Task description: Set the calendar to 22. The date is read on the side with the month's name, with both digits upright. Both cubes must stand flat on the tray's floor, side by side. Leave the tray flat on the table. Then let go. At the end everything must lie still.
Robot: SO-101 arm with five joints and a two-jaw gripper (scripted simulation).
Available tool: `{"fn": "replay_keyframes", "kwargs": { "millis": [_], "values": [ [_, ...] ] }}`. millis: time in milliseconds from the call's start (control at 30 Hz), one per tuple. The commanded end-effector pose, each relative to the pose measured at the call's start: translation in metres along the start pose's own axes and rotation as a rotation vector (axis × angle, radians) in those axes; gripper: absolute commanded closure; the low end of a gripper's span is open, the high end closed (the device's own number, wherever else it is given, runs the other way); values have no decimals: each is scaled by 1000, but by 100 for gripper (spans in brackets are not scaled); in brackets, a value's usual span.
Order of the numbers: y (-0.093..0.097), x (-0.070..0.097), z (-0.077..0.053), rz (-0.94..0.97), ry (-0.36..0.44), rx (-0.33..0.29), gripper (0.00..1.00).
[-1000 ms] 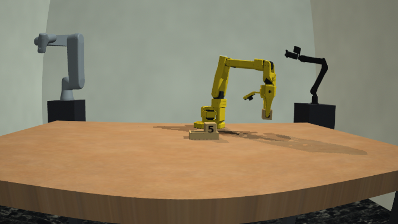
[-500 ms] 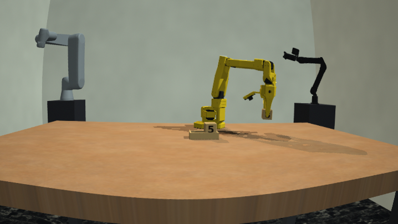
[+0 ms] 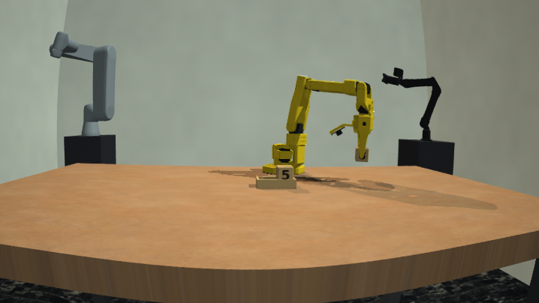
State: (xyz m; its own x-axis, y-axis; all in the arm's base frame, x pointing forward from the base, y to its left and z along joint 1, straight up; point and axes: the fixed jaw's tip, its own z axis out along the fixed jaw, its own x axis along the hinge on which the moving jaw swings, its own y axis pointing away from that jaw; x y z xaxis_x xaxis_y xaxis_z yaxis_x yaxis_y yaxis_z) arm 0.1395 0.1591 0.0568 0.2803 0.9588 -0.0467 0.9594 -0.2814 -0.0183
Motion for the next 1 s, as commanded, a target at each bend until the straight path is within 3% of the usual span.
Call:
{"fn": "replay_keyframes", "kwargs": {
  "millis": [0, 400, 900, 967],
  "values": [
    [3, 5, -15, 73, 75, -27, 100],
    [3, 3, -15, 347, 78, -17, 100],
    [0, -1, -15, 942, 82, 7, 100],
    [0, -1, -15, 942, 82, 7, 100]
  ]
}}
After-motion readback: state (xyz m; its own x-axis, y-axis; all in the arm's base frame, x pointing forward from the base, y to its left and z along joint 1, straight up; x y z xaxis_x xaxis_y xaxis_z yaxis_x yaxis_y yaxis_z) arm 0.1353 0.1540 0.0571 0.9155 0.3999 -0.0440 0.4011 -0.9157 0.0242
